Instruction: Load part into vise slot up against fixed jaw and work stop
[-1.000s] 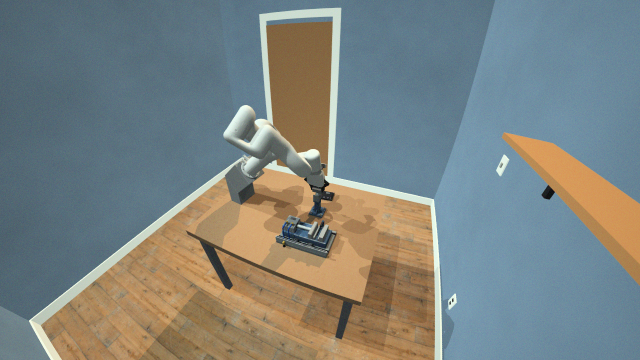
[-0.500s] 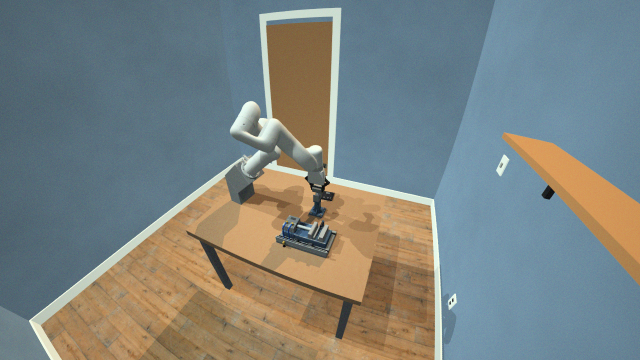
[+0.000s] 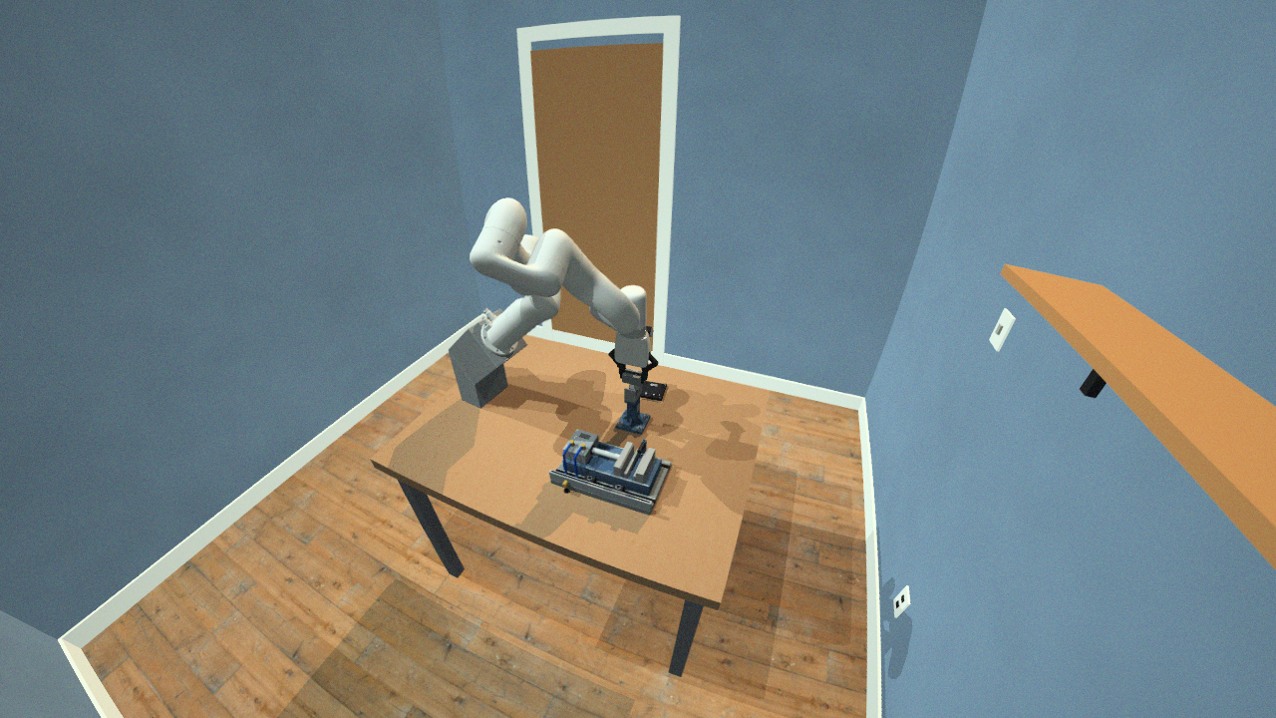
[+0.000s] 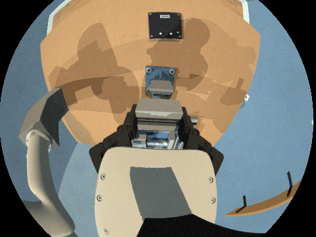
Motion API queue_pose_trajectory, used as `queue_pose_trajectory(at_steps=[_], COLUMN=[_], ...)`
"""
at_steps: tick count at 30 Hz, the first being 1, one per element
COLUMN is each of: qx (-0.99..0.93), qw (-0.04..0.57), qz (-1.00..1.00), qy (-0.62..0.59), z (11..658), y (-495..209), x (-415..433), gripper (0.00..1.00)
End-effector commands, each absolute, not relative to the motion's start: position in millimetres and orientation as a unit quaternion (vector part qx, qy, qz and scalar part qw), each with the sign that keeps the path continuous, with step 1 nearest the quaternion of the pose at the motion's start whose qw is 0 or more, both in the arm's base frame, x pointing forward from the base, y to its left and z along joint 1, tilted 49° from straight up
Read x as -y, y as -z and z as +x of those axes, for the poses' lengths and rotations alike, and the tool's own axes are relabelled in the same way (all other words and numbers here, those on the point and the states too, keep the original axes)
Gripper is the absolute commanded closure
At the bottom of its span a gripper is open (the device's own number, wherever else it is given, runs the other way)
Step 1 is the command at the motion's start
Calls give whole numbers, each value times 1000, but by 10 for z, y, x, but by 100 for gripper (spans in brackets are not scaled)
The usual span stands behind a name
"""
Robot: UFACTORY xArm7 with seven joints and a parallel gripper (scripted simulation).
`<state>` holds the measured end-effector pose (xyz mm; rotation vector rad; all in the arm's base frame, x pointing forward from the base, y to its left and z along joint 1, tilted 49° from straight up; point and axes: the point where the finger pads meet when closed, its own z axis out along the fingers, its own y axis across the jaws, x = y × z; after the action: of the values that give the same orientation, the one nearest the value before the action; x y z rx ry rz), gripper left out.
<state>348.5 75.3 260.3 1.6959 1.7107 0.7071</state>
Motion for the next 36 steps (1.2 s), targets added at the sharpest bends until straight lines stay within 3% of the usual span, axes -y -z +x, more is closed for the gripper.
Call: queue_pose_trajectory(at_steps=[1, 36], qx=[-644, -639], qw=[319, 328], qz=[645, 649], qy=[-261, -251], z=[3488, 3488], y=[-2613, -2613], x=[-758, -762], gripper=[100, 100])
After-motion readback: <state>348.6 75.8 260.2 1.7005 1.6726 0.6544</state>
